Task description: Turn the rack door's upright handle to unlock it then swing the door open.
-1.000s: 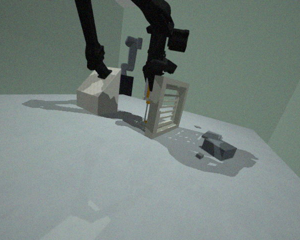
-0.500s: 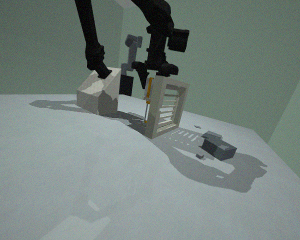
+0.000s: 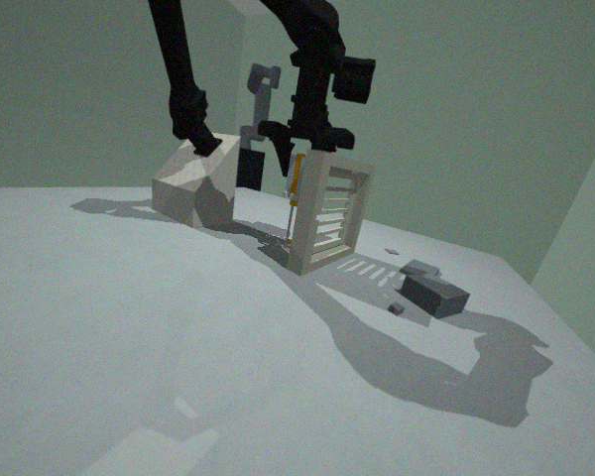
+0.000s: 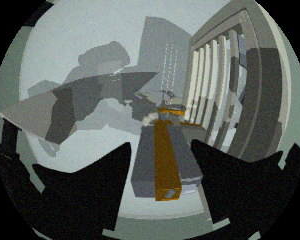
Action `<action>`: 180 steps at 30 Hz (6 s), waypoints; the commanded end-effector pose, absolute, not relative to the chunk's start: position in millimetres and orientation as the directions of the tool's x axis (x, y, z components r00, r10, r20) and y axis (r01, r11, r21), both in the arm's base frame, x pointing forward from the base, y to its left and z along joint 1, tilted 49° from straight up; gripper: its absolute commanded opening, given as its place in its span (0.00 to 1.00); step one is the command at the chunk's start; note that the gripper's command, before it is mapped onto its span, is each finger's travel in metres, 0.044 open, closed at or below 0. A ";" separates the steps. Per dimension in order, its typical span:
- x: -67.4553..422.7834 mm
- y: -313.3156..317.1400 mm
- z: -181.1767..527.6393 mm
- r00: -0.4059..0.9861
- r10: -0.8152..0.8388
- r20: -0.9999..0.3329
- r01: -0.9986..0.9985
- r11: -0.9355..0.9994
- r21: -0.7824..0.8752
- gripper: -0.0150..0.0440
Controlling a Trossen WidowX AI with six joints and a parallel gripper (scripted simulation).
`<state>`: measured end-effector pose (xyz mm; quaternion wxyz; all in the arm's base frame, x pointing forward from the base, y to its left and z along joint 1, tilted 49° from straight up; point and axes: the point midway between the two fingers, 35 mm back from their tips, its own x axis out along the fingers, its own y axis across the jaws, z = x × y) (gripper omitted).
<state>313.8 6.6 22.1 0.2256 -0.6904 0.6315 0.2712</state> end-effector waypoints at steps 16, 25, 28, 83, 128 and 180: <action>314.2 6.8 22.4 0.057 -0.750 -0.659 -0.994 -0.106 0.034 0.48; 314.2 6.8 22.4 0.057 -0.750 -0.659 -0.994 -0.106 0.034 0.38; 314.2 6.8 22.4 0.057 -0.750 -0.659 -0.994 -0.106 0.034 0.35; 259.1 32.3 -11.1 0.056 -0.748 -0.662 -0.766 0.393 -0.509 0.29; 219.9 92.5 -81.0 0.056 -0.744 -0.666 -0.218 0.642 -0.735 0.29; 232.3 142.5 -133.8 0.057 -0.740 -0.670 0.251 0.661 -0.708 0.60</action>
